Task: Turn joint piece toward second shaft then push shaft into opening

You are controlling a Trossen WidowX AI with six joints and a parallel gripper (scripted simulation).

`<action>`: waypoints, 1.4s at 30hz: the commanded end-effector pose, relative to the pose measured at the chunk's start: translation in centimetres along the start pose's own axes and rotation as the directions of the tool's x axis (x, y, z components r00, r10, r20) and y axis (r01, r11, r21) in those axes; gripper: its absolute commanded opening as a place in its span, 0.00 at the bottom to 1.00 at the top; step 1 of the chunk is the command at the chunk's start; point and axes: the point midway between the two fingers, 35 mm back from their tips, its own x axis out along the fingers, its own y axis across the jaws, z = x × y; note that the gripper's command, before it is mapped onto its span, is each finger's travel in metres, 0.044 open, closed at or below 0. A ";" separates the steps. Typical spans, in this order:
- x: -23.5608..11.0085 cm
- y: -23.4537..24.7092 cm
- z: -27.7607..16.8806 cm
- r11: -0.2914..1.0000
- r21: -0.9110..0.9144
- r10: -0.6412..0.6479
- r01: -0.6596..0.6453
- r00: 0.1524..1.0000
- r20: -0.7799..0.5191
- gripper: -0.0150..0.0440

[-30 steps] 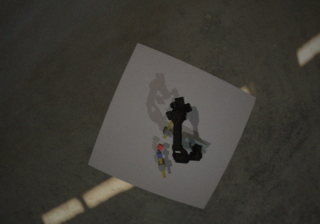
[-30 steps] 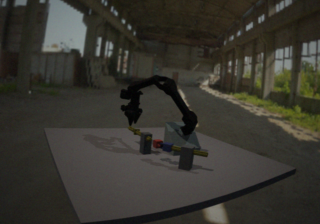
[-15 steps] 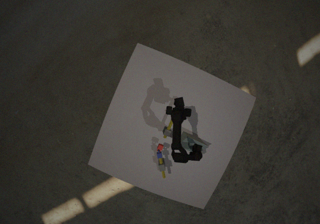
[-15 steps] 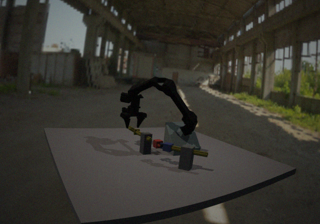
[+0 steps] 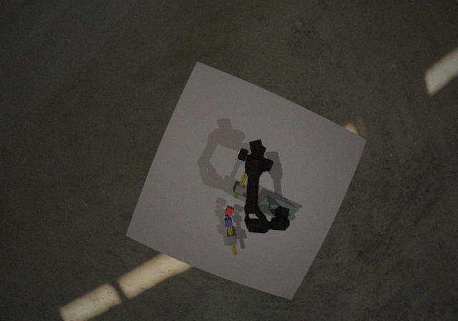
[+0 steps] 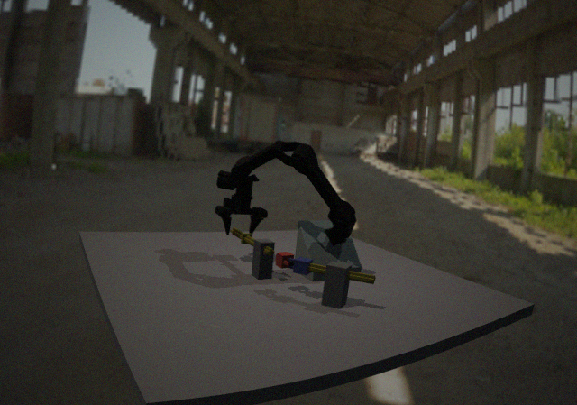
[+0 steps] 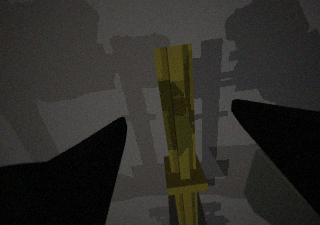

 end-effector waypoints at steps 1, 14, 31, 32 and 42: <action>0.5 0.0 -0.1 1.000 0.012 0.003 -0.003 1.000 -0.004 1.00; 2.7 0.1 -0.2 1.000 0.013 0.003 -0.002 1.000 -0.004 1.00; 3.1 0.1 -0.2 1.000 0.013 0.003 -0.002 1.000 -0.004 0.43; 3.1 0.1 -0.2 1.000 0.013 0.003 -0.002 1.000 -0.004 0.43; 3.1 0.1 -0.2 1.000 0.013 0.003 -0.002 1.000 -0.004 0.43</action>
